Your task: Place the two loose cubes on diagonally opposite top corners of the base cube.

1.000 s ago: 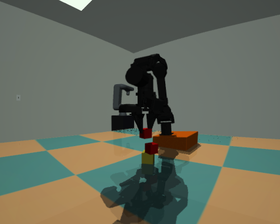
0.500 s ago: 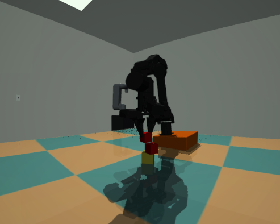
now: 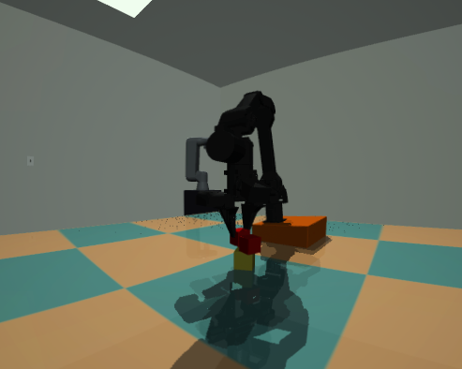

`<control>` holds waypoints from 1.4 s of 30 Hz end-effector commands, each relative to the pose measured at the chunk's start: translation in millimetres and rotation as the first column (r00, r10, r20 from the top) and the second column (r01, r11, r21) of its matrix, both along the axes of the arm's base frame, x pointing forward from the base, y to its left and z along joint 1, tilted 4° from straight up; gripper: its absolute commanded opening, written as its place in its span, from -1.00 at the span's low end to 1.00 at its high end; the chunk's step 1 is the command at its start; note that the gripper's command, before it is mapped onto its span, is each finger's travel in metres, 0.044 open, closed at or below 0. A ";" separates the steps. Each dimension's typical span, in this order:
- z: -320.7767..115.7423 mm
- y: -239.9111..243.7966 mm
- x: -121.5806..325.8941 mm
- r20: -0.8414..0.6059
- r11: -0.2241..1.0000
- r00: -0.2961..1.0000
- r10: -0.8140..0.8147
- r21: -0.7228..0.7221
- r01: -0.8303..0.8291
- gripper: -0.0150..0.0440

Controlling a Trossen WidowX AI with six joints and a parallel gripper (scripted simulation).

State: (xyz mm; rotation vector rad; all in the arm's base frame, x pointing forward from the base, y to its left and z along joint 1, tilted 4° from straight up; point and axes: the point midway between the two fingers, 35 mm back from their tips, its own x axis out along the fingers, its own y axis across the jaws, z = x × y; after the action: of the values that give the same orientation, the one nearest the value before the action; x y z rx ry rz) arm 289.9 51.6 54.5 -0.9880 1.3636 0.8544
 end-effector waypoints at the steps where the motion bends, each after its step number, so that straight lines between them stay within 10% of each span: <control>1: -4.5 -0.4 0.4 0.001 1.000 1.000 0.002 0.000 -0.002 -0.14; 42: 8.1 0.4 -0.5 0.000 1.000 1.000 -0.002 0.000 0.002 0.20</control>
State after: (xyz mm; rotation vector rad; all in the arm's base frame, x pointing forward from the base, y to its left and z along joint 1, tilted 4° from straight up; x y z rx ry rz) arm 287.8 51.2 55.7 -0.9869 1.3725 0.8593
